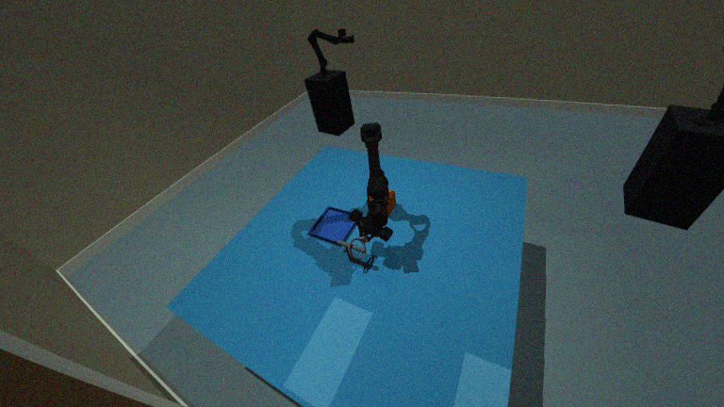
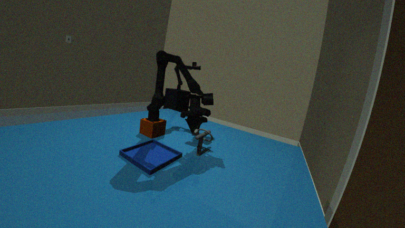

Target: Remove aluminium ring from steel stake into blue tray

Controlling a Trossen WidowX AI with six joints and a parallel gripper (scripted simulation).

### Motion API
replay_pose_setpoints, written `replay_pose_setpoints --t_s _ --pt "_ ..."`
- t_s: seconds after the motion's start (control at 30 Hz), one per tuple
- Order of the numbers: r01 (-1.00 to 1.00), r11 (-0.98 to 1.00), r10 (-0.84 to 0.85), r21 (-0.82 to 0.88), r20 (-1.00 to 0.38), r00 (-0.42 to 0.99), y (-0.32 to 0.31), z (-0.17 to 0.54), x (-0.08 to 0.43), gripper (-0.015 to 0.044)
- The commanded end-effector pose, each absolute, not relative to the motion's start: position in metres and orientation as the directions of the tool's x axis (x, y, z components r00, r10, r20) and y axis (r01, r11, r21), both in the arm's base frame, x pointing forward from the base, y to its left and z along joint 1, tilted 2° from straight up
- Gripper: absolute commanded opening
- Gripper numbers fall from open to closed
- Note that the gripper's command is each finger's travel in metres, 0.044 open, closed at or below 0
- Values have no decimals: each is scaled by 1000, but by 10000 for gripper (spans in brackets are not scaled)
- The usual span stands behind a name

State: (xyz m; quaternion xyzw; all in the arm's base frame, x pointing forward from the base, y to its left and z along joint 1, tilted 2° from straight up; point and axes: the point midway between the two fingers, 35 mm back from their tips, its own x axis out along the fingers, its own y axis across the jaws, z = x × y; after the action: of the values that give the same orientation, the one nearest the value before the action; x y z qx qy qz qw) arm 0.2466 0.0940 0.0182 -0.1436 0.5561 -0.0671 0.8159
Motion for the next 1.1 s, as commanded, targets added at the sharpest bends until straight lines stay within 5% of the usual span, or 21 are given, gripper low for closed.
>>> replay_pose_setpoints --t_s 0.0,1.07 --pt "-43 950 -269 -308 -884 383 96 21 250 0" --pt "-43 951 -268 -307 -884 383 104 27 249 0"
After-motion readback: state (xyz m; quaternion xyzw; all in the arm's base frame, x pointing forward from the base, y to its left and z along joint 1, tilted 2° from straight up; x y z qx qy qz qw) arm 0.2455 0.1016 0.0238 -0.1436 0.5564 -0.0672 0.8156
